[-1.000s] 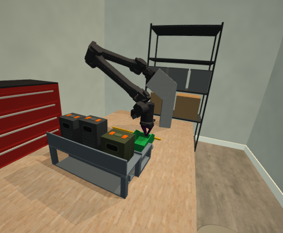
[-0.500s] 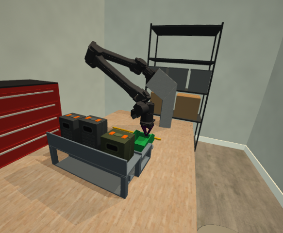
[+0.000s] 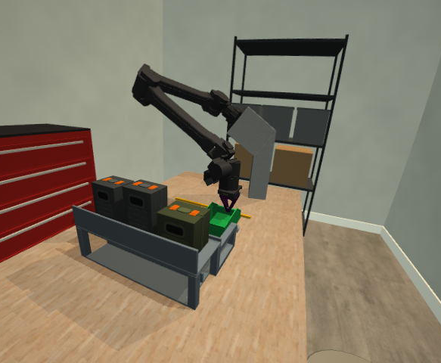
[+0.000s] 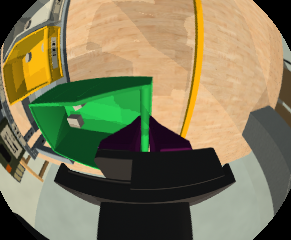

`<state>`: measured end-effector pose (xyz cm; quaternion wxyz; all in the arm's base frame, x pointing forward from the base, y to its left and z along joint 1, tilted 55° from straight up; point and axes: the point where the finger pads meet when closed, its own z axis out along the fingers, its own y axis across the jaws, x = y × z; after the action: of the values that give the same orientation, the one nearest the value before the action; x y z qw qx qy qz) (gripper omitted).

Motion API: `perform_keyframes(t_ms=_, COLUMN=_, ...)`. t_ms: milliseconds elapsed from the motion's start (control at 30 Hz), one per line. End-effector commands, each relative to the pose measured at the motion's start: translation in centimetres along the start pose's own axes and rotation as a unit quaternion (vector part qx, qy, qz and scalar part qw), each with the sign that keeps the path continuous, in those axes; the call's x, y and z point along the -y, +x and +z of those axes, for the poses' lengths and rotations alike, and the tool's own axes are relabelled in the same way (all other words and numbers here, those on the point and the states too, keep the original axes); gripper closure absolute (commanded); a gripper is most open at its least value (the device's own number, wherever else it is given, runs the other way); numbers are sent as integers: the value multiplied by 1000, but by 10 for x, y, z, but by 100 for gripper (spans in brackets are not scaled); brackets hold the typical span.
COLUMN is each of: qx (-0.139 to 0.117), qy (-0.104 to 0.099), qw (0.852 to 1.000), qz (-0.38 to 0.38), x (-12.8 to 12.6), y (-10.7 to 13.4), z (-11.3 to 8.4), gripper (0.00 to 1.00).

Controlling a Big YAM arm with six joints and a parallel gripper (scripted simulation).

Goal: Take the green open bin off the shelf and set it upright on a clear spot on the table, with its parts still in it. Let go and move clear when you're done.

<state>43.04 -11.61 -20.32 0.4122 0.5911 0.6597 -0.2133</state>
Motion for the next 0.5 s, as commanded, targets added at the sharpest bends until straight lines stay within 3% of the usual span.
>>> perform_keyframes(t_ms=0, qx=-3, qy=4, qw=1000, qz=-11, x=13, y=3, z=0, gripper=100)
perform_keyframes(t_ms=467, qx=-3, qy=5, qw=1000, qz=-13, x=19, y=4, z=0, gripper=100)
